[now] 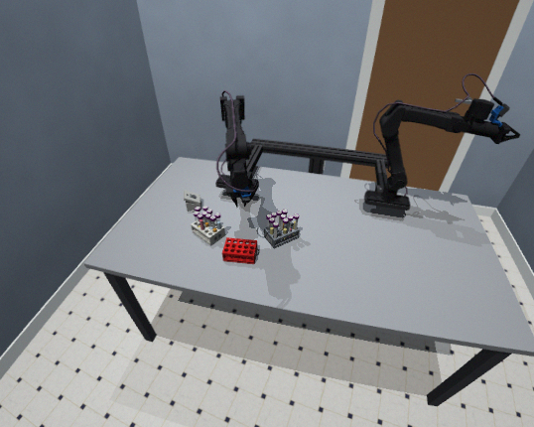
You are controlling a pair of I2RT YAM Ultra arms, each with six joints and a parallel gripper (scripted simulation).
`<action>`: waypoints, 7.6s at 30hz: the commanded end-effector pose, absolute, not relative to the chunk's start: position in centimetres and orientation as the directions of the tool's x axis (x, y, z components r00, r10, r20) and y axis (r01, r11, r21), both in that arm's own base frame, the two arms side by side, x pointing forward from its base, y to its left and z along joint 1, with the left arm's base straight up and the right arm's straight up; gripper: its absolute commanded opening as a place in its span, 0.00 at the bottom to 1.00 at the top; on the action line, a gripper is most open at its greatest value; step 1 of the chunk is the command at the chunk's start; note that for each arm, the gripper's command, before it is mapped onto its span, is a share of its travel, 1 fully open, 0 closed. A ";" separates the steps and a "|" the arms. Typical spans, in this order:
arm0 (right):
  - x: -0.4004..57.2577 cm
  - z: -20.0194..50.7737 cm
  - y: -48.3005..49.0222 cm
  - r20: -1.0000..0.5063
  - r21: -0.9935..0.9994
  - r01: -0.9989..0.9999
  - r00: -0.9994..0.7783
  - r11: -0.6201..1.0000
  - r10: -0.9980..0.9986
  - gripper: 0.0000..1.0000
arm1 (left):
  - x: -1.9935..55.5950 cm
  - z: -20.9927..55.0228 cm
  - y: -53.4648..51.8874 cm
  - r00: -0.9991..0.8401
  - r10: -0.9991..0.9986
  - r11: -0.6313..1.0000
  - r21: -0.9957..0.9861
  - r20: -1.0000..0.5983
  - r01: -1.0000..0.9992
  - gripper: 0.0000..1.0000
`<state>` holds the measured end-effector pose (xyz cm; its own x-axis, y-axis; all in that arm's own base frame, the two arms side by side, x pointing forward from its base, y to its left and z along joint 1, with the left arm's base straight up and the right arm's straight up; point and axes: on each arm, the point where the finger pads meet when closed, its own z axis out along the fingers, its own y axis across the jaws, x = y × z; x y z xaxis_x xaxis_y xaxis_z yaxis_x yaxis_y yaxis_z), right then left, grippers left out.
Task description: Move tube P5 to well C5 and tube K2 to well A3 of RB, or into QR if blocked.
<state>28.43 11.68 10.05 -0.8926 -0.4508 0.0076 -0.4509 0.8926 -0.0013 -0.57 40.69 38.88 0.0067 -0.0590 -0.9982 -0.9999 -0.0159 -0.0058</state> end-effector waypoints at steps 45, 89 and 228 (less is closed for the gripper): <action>21.1 10.6 25.0 -0.005 -0.006 0.005 -1.000 1.000 0.005 0.30 | -0.7 41.6 39.8 0.000 0.000 -0.016 0.000 -1.000 -1.000 0.00; 19.3 6.4 27.7 0.006 -0.018 0.011 -1.000 1.000 0.011 0.30 | -0.7 41.6 39.8 0.000 0.000 -0.016 0.000 -1.000 -1.000 0.00; 19.8 5.4 28.3 -0.025 0.025 0.013 -1.000 1.000 0.014 0.00 | -0.7 41.6 39.8 0.000 0.000 -0.016 0.000 -1.000 -1.000 0.00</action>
<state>18.71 27.93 3.60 -1.0000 0.0033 0.0085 0.0032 1.0000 -0.0073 -0.57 40.69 38.88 0.0067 -0.0590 -0.9982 -0.9999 -0.0158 -0.0058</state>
